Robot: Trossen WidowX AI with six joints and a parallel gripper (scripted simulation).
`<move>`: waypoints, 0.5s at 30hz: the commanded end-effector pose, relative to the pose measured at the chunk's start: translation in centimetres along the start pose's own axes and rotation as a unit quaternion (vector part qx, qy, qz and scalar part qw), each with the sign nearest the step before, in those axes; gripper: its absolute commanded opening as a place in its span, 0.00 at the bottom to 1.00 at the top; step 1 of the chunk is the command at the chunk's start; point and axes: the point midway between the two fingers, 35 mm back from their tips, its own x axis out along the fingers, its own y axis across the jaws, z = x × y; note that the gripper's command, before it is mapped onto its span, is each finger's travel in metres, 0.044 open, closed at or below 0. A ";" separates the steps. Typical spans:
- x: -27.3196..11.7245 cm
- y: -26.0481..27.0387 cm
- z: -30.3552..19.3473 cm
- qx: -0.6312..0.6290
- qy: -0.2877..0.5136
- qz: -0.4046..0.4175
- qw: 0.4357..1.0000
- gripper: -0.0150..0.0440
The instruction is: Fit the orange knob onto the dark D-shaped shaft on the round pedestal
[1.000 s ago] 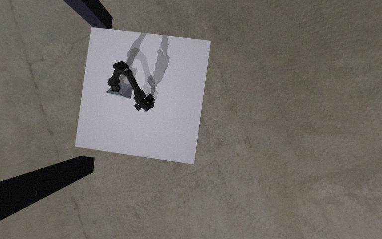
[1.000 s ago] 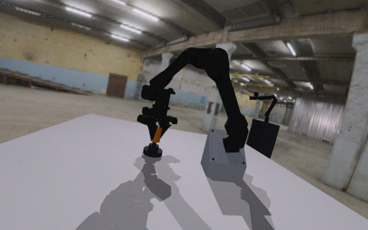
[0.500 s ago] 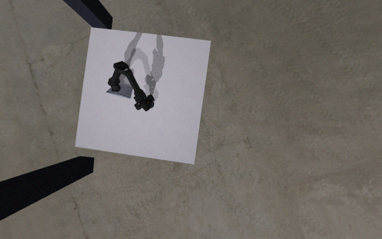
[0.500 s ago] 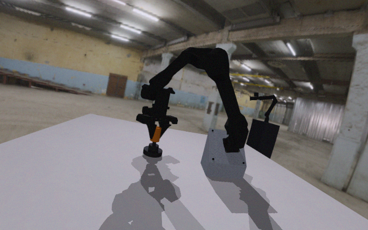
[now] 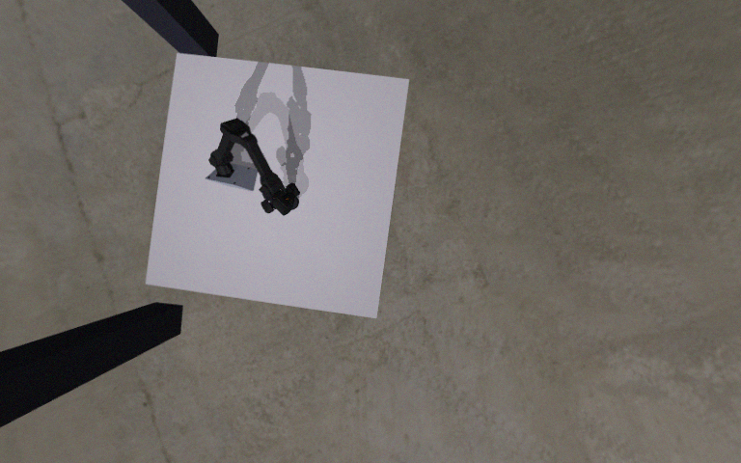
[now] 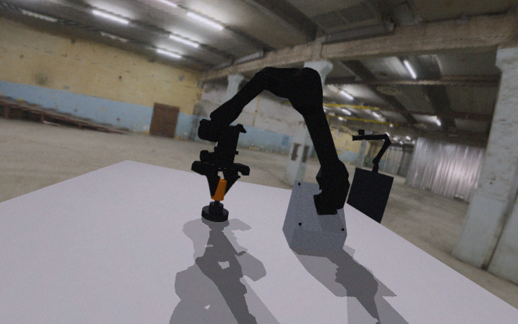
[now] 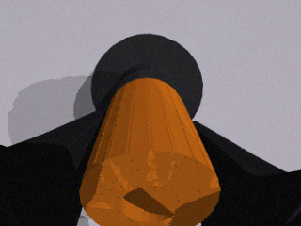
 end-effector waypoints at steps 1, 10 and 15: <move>-0.2 -0.1 -0.1 0.003 0.001 0.001 1.000 0.25; -0.6 -0.1 -0.2 0.029 0.001 0.001 1.000 0.25; -0.5 -0.1 0.0 0.029 0.001 0.001 1.000 0.25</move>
